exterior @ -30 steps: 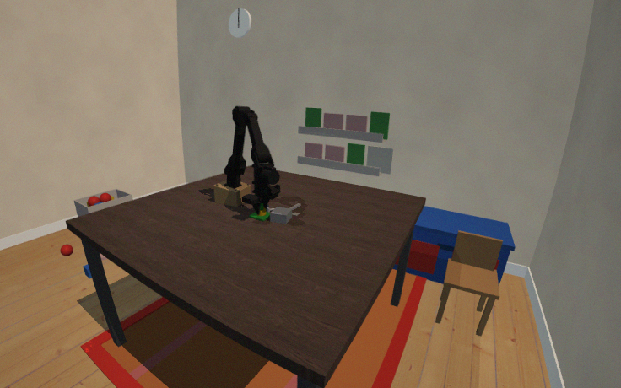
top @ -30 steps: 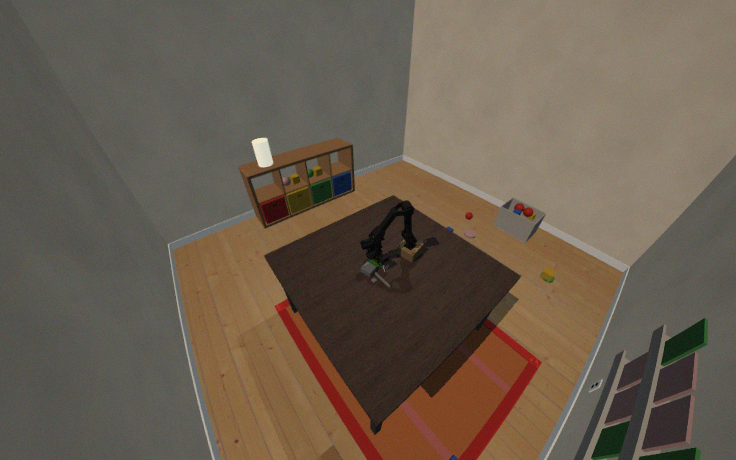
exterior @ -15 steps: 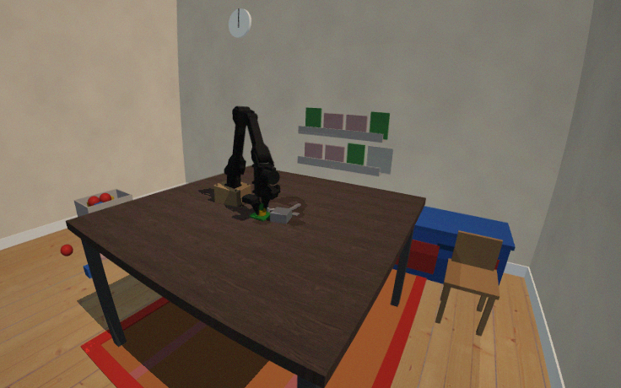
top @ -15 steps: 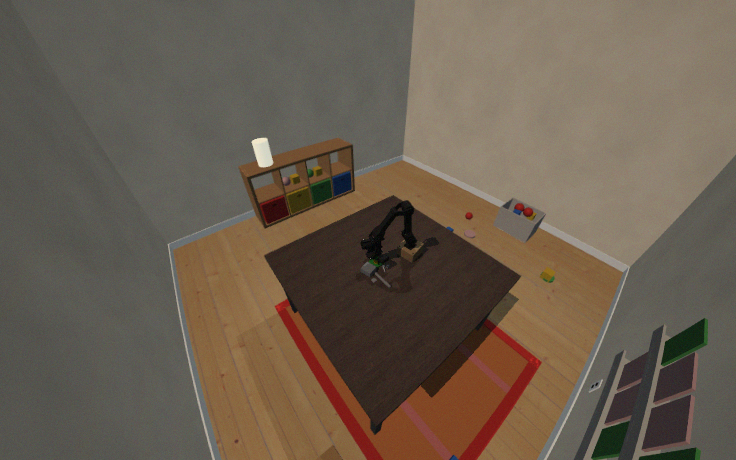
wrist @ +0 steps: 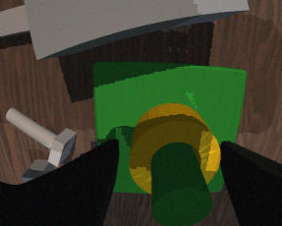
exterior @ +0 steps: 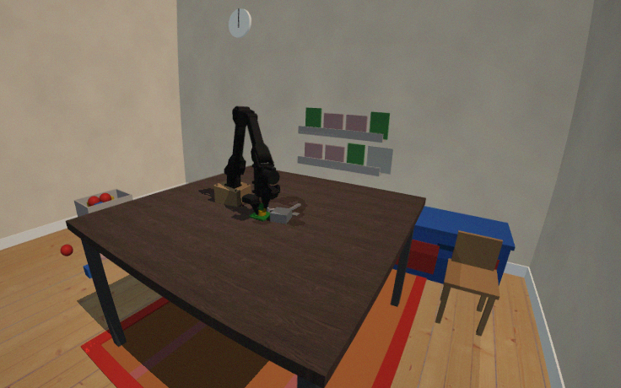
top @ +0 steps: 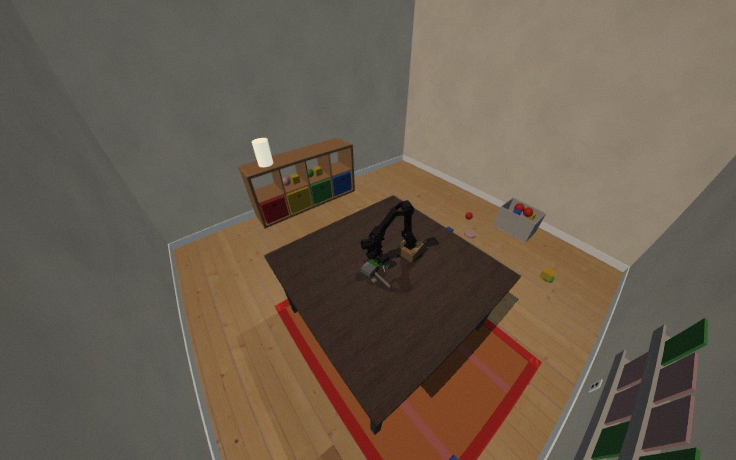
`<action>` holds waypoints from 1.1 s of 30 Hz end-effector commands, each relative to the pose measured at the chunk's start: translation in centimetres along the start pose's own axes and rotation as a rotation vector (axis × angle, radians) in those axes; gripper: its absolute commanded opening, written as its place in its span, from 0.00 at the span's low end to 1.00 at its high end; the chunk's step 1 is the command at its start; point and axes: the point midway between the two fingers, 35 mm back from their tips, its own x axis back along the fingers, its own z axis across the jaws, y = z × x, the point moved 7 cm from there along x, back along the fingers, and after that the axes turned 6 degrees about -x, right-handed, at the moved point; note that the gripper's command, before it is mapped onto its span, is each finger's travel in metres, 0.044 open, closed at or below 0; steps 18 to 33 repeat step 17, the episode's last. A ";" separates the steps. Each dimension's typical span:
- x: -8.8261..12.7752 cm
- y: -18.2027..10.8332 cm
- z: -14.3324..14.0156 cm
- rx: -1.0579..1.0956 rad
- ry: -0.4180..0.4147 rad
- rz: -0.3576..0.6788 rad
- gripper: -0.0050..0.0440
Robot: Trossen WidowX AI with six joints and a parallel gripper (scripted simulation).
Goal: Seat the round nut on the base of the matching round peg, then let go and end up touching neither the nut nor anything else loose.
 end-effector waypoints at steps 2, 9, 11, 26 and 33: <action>1.0 0.3 -0.1 0.001 -0.001 -0.006 0.63; 9.1 1.0 -0.3 0.003 -0.013 -0.046 0.63; 10.3 1.1 -0.3 0.001 -0.008 -0.028 0.63; 11.0 1.4 -0.4 -0.001 -0.001 -0.005 0.63; 11.0 1.4 -0.4 -0.001 -0.001 -0.005 0.63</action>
